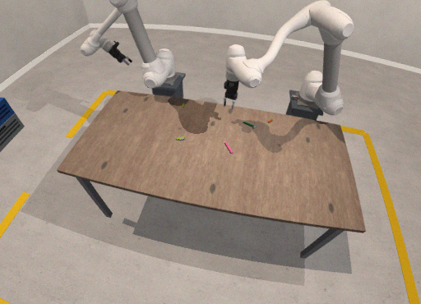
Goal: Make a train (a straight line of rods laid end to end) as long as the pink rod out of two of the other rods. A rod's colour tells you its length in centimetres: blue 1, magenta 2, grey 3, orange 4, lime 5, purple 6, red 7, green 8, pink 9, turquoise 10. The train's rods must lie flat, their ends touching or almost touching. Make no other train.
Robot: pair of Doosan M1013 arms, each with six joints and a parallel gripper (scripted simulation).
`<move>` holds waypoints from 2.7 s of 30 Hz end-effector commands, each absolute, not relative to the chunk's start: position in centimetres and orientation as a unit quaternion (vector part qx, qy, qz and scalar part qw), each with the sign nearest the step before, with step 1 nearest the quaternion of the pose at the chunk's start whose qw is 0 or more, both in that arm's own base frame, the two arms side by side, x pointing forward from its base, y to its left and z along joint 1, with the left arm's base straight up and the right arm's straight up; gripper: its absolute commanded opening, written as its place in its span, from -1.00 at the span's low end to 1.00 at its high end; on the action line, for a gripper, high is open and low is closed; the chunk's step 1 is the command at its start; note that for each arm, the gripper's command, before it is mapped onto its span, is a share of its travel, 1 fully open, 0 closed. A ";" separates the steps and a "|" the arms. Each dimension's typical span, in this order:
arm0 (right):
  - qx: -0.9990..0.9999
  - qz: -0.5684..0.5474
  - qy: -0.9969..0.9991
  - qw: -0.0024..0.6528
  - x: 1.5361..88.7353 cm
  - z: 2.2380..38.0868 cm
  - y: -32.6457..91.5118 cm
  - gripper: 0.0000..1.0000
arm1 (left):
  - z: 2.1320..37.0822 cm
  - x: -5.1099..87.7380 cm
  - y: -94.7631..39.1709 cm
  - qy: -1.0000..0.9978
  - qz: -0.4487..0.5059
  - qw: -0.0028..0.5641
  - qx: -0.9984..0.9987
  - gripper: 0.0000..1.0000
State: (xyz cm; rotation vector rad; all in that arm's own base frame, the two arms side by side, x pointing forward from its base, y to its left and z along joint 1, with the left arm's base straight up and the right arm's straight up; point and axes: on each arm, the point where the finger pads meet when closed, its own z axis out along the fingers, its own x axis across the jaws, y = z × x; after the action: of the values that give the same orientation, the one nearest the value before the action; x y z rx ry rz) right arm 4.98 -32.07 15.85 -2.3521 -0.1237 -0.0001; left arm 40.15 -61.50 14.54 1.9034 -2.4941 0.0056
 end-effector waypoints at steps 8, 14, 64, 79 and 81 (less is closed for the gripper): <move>-0.923 0.000 -0.049 0.383 5.0 15.9 -32.1 1.00 | 14.0 39.2 -72.7 -0.743 0.001 0.000 0.669 1.00; -0.923 0.000 -0.049 0.383 5.0 15.9 -32.1 1.00 | 13.3 37.9 -78.1 -0.716 0.001 0.000 0.698 1.00; -0.923 0.000 -0.049 0.383 5.0 15.9 -32.1 1.00 | 8.7 29.0 -95.7 -0.607 0.001 0.001 0.795 0.07; -0.923 0.000 -0.049 0.383 5.0 15.9 -32.1 1.00 | 7.5 29.0 -95.7 -0.607 0.001 0.001 0.795 0.07; -0.923 0.000 -0.049 0.383 5.0 15.9 -32.1 1.00 | 7.2 29.0 -95.7 -0.607 0.001 0.001 0.795 0.07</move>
State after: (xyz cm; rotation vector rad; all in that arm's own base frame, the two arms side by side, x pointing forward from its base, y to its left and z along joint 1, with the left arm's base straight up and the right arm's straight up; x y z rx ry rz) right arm 4.98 -32.07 15.85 -2.3521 -0.1237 -0.0001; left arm 28.98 -95.65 7.33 2.4979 -1.9053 -0.0005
